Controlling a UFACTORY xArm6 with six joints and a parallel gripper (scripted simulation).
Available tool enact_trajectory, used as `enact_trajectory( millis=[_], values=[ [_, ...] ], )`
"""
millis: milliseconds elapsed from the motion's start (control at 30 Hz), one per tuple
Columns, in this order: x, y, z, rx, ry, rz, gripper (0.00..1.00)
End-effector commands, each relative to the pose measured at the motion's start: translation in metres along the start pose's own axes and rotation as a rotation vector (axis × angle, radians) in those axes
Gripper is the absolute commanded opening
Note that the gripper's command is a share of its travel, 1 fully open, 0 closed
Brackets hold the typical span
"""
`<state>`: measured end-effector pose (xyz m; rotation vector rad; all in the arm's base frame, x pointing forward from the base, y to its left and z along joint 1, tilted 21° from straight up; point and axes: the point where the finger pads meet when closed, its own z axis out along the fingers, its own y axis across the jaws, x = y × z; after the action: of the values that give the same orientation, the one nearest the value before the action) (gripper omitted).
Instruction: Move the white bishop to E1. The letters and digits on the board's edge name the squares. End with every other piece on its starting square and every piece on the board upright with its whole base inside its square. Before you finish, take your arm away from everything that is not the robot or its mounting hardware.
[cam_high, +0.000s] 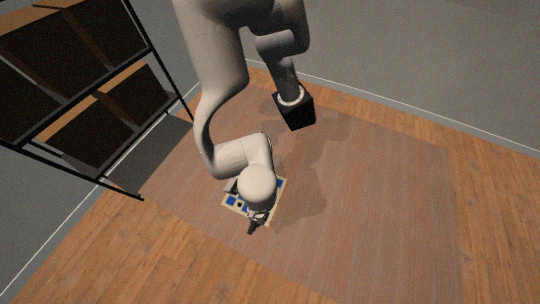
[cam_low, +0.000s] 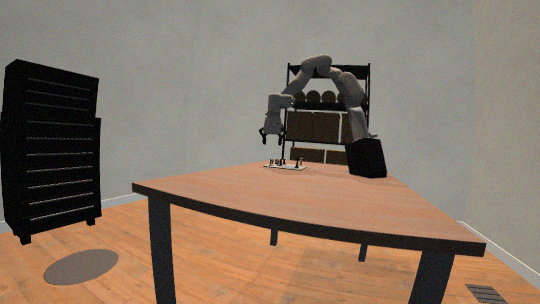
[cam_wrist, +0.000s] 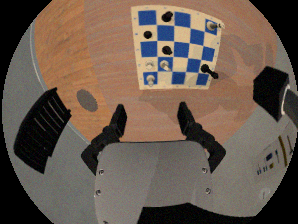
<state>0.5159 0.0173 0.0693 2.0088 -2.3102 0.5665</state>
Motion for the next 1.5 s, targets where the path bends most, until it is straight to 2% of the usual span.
enact_trajectory(
  millis=[0, 233, 533, 1467],
  values=[
    [0.0, -0.002, -0.015, 0.005, -0.002, 0.001, 1.0],
    [0.0, -0.002, -0.044, 0.005, -0.002, 0.001, 1.0],
    [0.0, -0.002, -0.062, 0.005, -0.002, 0.001, 1.0],
    [0.0, -0.002, -0.063, 0.005, -0.002, 0.001, 1.0]
  ],
)
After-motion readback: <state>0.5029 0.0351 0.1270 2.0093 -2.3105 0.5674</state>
